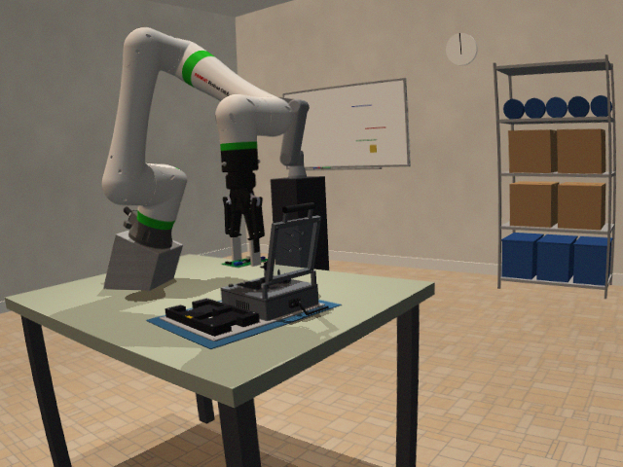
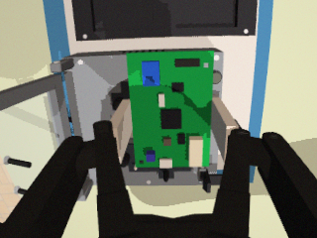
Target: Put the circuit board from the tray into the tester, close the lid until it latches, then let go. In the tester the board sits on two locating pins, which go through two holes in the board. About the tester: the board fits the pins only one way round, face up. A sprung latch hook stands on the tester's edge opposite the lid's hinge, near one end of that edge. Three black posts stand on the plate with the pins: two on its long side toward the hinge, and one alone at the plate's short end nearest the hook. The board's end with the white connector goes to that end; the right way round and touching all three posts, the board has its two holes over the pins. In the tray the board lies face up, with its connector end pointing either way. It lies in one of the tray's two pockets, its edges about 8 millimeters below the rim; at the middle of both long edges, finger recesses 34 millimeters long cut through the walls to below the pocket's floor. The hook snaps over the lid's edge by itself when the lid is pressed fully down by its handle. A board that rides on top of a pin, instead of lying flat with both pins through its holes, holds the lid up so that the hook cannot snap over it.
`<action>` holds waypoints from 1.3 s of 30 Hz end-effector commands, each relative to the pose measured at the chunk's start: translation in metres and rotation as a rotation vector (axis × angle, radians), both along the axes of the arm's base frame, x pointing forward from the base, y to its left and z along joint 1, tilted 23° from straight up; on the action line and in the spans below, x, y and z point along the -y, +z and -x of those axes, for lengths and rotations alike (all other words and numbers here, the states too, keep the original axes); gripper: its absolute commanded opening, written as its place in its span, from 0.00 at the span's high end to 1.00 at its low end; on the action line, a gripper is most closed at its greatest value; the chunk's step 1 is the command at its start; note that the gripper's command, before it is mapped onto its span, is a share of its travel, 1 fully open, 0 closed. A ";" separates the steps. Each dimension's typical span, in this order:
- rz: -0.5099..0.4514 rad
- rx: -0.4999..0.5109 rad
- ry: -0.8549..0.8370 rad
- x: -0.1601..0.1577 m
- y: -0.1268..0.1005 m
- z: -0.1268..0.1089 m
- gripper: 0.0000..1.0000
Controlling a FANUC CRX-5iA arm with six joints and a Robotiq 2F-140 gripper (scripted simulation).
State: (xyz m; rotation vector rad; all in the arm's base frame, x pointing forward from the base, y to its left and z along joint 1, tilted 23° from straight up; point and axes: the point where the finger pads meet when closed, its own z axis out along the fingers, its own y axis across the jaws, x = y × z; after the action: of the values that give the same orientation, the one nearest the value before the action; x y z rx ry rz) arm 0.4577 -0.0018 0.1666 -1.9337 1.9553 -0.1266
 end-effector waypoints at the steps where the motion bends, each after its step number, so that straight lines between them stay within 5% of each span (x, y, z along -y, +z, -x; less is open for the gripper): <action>1: 0.001 0.000 -0.001 -0.010 0.004 -0.003 0.54; 39: 0.001 0.000 -0.001 -0.039 0.016 -0.012 0.54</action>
State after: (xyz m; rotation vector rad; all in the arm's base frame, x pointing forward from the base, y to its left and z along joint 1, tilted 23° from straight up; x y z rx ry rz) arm 0.4692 0.0374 0.1826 -1.9335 1.9567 -0.1277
